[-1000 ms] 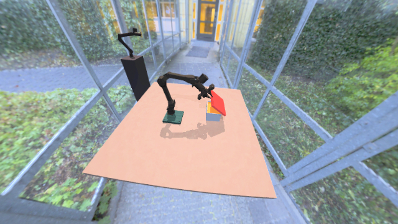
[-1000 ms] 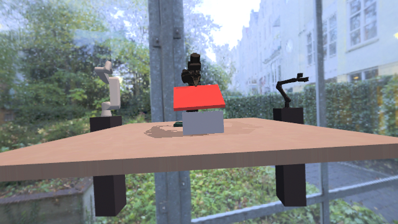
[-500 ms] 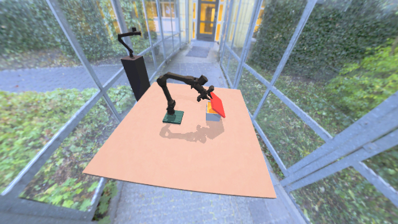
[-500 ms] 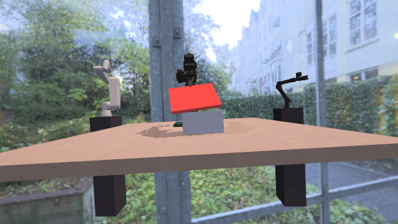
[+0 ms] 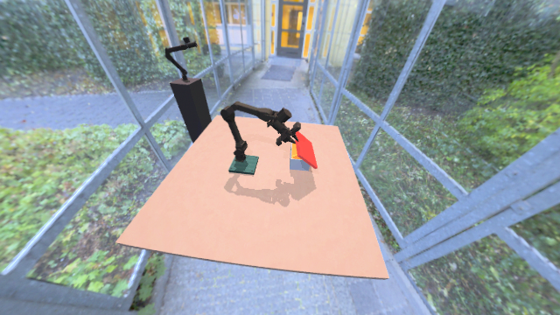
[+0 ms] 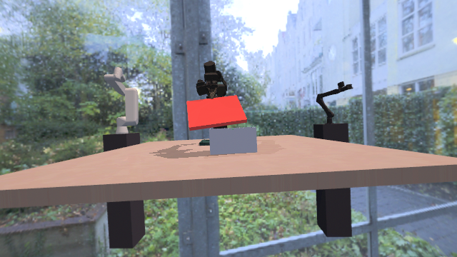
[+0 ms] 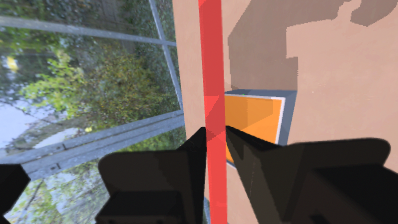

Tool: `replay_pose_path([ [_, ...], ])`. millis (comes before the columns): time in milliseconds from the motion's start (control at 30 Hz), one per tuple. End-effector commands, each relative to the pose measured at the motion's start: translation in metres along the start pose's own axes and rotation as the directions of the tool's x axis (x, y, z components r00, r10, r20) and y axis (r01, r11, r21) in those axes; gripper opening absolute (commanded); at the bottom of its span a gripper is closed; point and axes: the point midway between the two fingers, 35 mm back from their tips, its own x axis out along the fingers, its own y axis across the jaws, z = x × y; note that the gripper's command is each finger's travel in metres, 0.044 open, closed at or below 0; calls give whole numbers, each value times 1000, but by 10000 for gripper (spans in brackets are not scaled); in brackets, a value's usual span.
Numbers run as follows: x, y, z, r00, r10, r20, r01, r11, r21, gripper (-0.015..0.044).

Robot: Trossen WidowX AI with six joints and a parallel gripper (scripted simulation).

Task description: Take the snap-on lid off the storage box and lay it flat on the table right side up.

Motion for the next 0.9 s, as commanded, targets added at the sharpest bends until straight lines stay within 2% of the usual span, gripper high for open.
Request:
replay_pose_path([
  [0,-1,1,8,1000,5,-5,-5,1000,-4,0],
  [867,-5,-2,59,1000,4,-2,-4,1000,-8,0],
])
